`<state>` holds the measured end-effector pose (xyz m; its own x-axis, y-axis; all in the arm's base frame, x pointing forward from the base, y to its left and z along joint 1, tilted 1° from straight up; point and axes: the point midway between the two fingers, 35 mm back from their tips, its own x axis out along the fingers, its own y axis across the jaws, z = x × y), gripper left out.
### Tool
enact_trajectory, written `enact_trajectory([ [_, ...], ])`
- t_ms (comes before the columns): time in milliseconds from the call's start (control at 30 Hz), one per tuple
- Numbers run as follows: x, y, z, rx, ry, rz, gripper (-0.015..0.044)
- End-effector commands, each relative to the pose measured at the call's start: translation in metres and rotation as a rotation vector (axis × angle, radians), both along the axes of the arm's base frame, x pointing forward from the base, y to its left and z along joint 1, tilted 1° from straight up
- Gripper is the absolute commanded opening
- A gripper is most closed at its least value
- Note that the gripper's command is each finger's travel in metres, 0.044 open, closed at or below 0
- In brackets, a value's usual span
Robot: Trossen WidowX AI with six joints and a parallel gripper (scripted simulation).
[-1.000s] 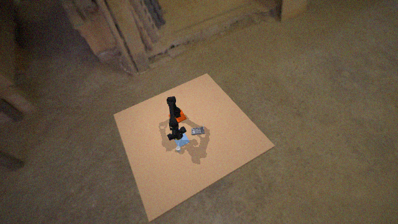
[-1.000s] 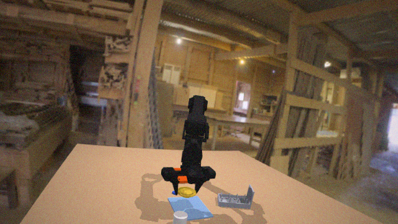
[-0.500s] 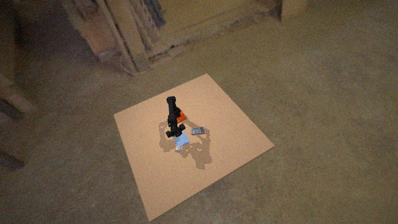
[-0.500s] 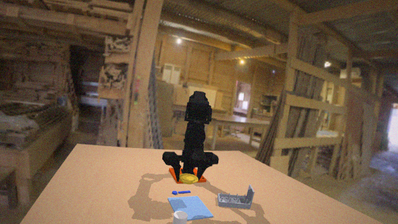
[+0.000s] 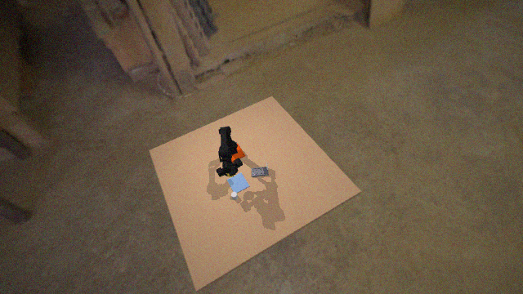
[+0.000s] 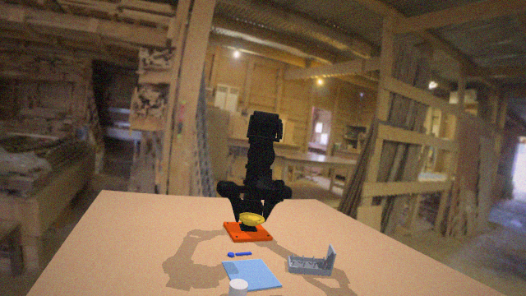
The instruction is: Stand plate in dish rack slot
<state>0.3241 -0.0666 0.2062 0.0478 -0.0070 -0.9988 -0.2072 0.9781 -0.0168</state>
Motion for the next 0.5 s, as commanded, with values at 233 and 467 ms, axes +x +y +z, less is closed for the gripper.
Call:
enact_trajectory([
  [233,-0.023,0.058,0.005,0.017,0.004,-0.211,0.0000],
  [467,-0.057,0.108,0.001,0.032,0.007,-0.436,0.0000],
])
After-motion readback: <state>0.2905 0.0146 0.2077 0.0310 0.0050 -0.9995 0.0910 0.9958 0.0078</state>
